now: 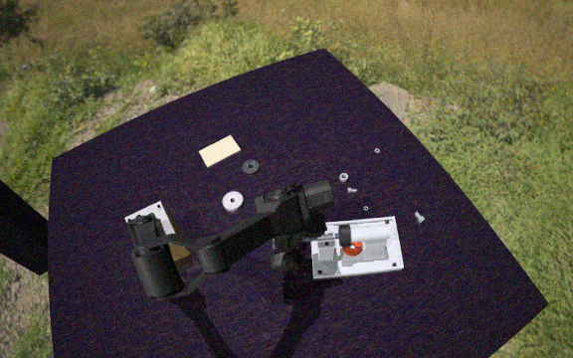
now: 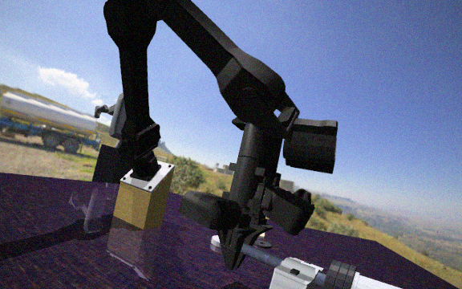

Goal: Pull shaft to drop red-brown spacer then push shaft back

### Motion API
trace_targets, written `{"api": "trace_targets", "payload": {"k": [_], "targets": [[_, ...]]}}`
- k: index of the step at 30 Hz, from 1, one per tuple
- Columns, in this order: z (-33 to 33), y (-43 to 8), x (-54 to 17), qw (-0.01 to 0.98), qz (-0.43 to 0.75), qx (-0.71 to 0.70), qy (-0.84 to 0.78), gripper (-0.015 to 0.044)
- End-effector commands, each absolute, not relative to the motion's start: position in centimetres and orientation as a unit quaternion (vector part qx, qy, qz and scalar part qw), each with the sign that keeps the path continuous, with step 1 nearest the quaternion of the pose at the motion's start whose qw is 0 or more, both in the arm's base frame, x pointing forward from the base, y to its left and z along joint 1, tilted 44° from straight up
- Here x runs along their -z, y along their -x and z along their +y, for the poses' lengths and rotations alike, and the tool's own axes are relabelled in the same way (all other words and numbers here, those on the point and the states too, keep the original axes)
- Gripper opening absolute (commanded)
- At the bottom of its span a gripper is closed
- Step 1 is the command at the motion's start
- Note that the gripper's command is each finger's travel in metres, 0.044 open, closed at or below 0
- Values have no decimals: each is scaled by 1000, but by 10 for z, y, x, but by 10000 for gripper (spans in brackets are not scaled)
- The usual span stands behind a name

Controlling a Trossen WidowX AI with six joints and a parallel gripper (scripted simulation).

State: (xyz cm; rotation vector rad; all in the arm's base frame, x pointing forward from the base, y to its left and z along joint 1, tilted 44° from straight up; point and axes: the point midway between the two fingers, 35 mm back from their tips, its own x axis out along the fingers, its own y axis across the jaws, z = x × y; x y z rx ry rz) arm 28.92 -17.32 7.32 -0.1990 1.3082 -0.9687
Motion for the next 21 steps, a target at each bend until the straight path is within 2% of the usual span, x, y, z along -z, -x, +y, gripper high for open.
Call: {"api": "trace_targets", "payload": {"k": [1, 21], "targets": [[-175, -295, -76, 686, 579, 431, 88, 0], [-177, -301, -79, 686, 579, 431, 88, 0]]}}
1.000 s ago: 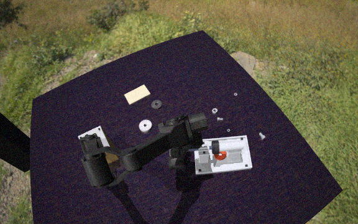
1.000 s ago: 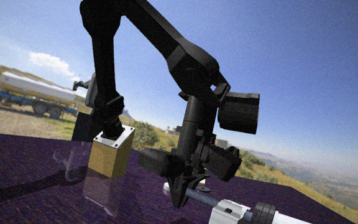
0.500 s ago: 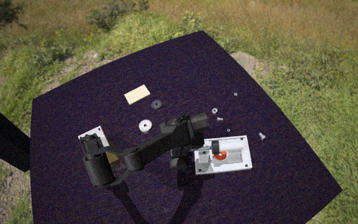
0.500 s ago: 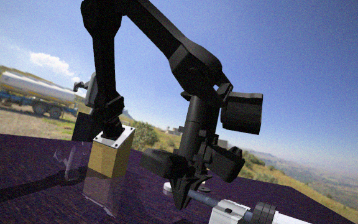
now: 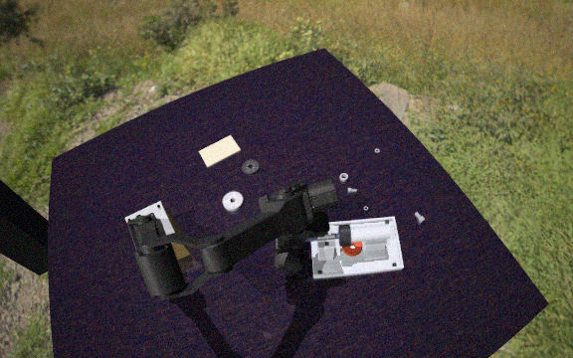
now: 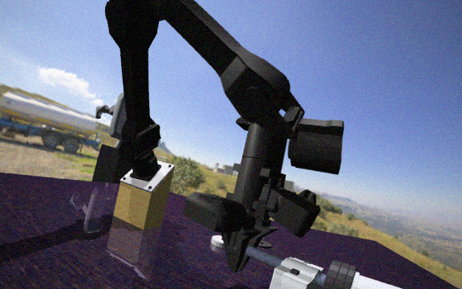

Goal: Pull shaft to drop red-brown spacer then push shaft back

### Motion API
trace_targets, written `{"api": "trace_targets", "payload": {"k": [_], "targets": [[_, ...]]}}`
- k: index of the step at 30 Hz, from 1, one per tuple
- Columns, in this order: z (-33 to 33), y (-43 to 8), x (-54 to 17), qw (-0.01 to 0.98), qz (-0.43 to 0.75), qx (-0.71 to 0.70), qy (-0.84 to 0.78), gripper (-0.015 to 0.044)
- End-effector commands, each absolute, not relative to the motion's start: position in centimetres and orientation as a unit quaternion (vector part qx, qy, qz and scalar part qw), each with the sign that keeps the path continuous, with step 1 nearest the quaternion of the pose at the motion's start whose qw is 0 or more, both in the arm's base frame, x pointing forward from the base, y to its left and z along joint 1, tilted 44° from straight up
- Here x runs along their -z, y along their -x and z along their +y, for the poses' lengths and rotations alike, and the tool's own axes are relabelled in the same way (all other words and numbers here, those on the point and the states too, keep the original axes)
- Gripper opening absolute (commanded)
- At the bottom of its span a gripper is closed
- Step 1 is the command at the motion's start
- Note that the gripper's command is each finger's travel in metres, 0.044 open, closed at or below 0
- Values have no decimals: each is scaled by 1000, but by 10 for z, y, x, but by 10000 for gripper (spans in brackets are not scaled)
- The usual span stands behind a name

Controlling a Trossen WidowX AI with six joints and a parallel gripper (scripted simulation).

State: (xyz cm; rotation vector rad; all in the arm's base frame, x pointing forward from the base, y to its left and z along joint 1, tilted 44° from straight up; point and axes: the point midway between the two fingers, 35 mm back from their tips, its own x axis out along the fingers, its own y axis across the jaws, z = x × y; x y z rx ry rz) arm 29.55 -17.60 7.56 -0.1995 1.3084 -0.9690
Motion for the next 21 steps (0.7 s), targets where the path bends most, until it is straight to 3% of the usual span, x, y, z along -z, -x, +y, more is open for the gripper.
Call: {"api": "trace_targets", "payload": {"k": [1, 21], "targets": [[-177, -301, -79, 686, 579, 431, 88, 0], [-180, -307, -81, 686, 579, 432, 88, 0]]}}
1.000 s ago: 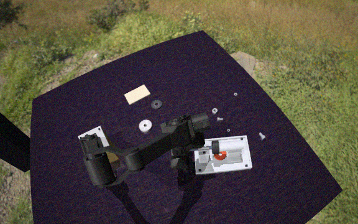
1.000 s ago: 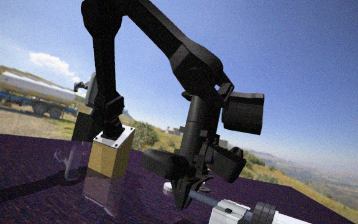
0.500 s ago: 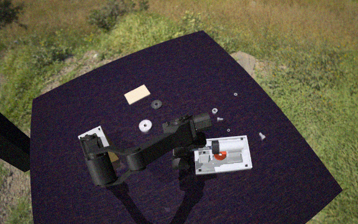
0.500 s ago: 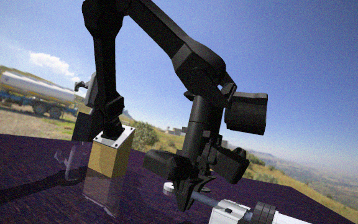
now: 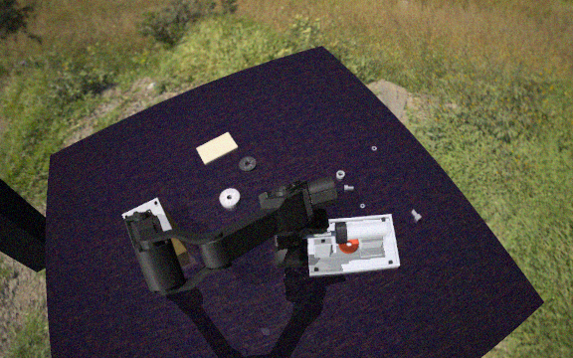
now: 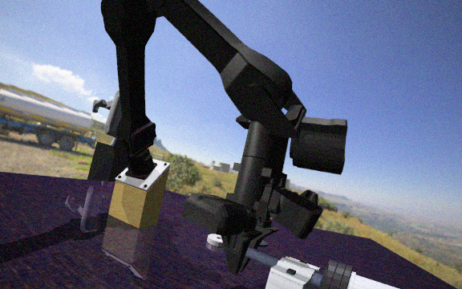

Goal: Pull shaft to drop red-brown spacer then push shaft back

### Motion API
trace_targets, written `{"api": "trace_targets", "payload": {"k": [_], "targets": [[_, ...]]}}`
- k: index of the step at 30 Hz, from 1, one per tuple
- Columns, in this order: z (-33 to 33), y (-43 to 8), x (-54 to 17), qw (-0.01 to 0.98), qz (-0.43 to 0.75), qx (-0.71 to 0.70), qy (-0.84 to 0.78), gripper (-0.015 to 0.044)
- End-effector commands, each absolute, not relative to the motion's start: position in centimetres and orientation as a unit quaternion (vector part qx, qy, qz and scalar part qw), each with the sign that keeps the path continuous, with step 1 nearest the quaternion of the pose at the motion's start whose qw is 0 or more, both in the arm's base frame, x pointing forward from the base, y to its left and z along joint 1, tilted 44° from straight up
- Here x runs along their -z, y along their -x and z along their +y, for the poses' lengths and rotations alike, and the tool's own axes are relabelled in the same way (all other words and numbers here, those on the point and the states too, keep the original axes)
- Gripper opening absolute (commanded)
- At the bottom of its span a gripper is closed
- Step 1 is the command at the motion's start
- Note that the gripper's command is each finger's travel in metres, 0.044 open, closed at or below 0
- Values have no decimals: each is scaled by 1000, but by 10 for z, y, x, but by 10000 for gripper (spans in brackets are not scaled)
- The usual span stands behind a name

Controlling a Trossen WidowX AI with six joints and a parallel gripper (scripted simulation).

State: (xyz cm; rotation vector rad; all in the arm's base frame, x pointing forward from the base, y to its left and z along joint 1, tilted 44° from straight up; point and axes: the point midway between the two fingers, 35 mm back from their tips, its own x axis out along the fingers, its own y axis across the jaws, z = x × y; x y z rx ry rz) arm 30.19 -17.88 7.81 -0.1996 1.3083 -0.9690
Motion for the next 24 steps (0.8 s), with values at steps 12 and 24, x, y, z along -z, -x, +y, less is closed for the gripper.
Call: {"api": "trace_targets", "payload": {"k": [12, 24], "targets": [[-182, -311, -82, 686, 579, 432, 88, 0], [-183, -315, -84, 686, 579, 432, 88, 0]]}}
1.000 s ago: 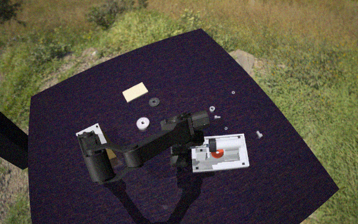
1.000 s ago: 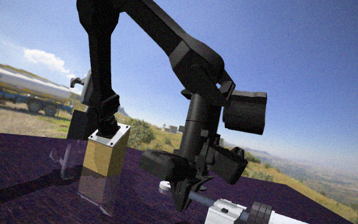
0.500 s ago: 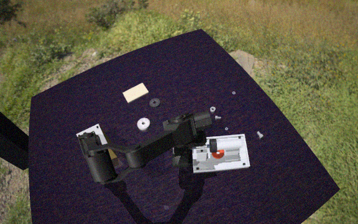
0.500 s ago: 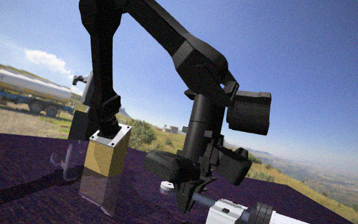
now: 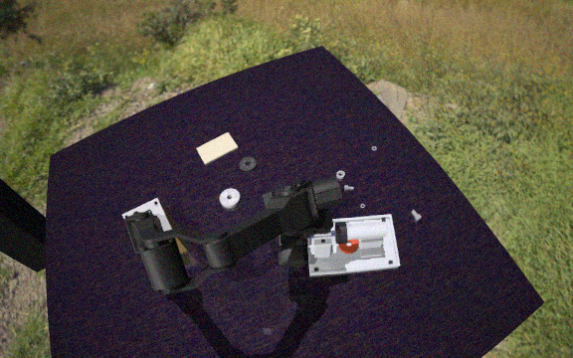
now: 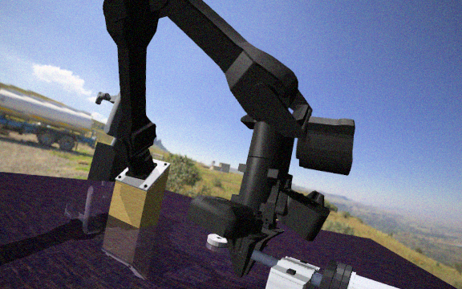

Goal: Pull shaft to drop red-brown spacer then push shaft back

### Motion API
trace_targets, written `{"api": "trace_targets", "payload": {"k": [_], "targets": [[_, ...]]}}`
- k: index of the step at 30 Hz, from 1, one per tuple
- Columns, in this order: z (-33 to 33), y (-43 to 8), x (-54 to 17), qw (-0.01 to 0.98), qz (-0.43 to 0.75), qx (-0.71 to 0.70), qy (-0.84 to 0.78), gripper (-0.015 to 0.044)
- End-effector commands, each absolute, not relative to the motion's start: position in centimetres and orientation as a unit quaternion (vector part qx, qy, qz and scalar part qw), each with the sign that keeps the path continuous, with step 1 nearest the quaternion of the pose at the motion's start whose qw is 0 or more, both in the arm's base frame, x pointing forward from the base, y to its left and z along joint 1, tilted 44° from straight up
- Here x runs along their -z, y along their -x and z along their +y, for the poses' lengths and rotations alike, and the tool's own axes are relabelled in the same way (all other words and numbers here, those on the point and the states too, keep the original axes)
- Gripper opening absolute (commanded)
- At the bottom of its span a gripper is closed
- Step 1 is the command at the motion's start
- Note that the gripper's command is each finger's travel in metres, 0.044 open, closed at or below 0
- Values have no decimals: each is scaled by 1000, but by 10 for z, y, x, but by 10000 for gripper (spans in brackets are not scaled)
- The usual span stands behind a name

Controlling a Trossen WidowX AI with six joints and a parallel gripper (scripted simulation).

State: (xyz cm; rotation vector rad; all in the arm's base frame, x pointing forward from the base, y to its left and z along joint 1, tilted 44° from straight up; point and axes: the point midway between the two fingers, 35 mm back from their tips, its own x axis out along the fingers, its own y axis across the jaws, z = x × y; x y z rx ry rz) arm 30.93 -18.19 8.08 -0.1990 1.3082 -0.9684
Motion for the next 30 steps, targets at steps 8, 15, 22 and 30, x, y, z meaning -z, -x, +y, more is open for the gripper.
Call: {"api": "trace_targets", "payload": {"k": [8, 15, 22, 30], "targets": [[-184, -317, -85, 686, 578, 432, 88, 0], [-185, -319, -86, 687, 578, 432, 88, 0], [-186, -321, -86, 687, 578, 432, 88, 0], [-187, -324, -87, 687, 578, 432, 88, 0]]}}
